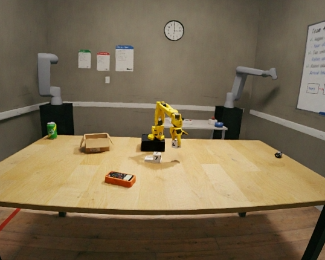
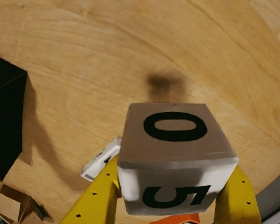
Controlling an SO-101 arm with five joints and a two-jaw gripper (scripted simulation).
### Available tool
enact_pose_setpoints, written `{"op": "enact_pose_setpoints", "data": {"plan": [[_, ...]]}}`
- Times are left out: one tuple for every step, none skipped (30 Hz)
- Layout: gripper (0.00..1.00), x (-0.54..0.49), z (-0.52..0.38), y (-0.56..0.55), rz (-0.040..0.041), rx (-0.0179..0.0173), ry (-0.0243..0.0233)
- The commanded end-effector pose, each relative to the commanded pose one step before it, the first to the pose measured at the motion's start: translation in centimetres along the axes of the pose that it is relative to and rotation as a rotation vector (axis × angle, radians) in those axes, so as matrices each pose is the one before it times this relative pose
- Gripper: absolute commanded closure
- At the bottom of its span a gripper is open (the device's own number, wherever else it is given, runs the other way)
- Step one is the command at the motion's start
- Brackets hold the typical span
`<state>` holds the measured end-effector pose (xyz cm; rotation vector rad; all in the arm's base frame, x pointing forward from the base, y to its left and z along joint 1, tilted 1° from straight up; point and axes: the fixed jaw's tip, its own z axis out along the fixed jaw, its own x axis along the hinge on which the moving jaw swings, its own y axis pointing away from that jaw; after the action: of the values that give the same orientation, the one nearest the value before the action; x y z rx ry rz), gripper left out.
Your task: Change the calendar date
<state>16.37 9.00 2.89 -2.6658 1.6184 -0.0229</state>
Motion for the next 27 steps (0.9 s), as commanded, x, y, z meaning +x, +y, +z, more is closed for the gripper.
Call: {"op": "enact_pose_setpoints", "data": {"plan": [[1.0, -1.46, -0.0541, -0.287, -0.06361, -0.00308, -0.00319], [1.0, -0.68, 0.0094, -0.048, -0.03542, -0.0005, -0.00082], [1.0, -0.67, 0.0096, -0.046, -0.03478, -0.00048, -0.0008], [1.0, -0.649, 0.0103, -0.045, -0.03355, -0.00048, -0.00077], [1.0, -0.617, 0.0095, -0.043, -0.03173, -0.00046, -0.00068], [1.0, -0.574, 0.0098, -0.04, -0.02941, -0.00039, -0.00065], [1.0, -0.52, 0.0094, -0.037, -0.02658, -0.00039, -0.00057], [1.0, -0.459, 0.0081, -0.033, -0.02344, -0.00033, -0.00049], [1.0, -0.393, 0.0072, -0.029, -0.01998, -0.00027, -0.0004], [1.0, -0.323, 0.0061, -0.024, -0.01637, -0.00024, -0.00032], [1.0, -0.251, 0.0049, -0.019, -0.01272, -0.00017, -0.00027], [1.0, -0.183, 0.0037, -0.014, -0.00927, -0.00013, -0.00019], [1.0, -0.12, 0.0025, -0.009, -0.00606, -0.0001, -0.00011], [1.0, -0.066, 0.0013, -0.005, -0.00333, -0.00003, -0.00008], [1.0, -0.026, 0.0003, -0.002, -0.00132, 0.0, -0.00002], [1.0, -0.004, 0.0, 0.0, -0.00022, -0.00003, 0.0], [1.0, 0.0, 0.0, 0.0, 0.0, 0.0, 0.0], [1.0, 0.0, 0.0, 0.0, 0.0, 0.0, 0.0], [1.0, 0.0, 0.0014, 0.0, 0.00003, 0.00002, 0.00001], [1.0, 0.0, 0.009, -0.001, 0.0, 0.0, 0.0], [1.0, 0.0, 0.0222, -0.003, 0.0, 0.0, 0.0], [1.0, 0.0, 0.0396, -0.005, 0.0, 0.0, 0.0], [1.0, 0.001, 0.0611, -0.007, 0.0, 0.0, 0.0], [1.0, 0.001, 0.0839, -0.009, 0.0, 0.0, 0.0], [1.0, 0.001, 0.1079, -0.011, 0.0, 0.0, 0.0], [1.0, 0.001, 0.1319, -0.012, 0.0, 0.0, 0.0], [1.0, 0.002, 0.1541, -0.014, 0.0, 0.0, 0.0]]}}
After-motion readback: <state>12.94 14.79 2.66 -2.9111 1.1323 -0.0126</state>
